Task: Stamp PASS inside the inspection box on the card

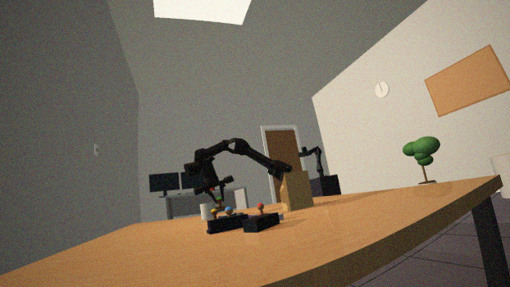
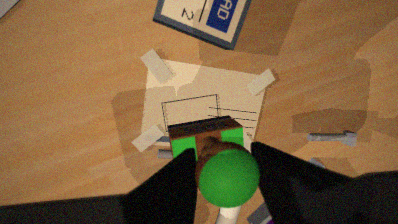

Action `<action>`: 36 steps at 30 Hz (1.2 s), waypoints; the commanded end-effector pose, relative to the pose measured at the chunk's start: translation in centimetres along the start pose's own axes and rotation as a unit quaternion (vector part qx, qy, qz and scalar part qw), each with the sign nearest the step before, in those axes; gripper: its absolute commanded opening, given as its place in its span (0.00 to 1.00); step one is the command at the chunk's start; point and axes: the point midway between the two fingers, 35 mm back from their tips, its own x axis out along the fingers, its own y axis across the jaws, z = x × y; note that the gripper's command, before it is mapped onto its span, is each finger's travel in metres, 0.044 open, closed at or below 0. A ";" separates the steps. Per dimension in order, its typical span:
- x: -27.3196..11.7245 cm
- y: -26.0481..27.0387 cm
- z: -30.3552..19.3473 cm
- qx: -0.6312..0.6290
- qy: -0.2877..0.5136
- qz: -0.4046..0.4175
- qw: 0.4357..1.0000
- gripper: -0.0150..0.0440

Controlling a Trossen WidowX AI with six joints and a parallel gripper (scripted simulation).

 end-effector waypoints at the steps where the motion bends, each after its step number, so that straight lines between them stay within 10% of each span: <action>1: 0.4 0.0 0.0 -0.003 -0.002 -0.001 1.000 0.25; 36: 2.6 0.5 0.0 -0.003 -0.003 -0.001 1.000 0.25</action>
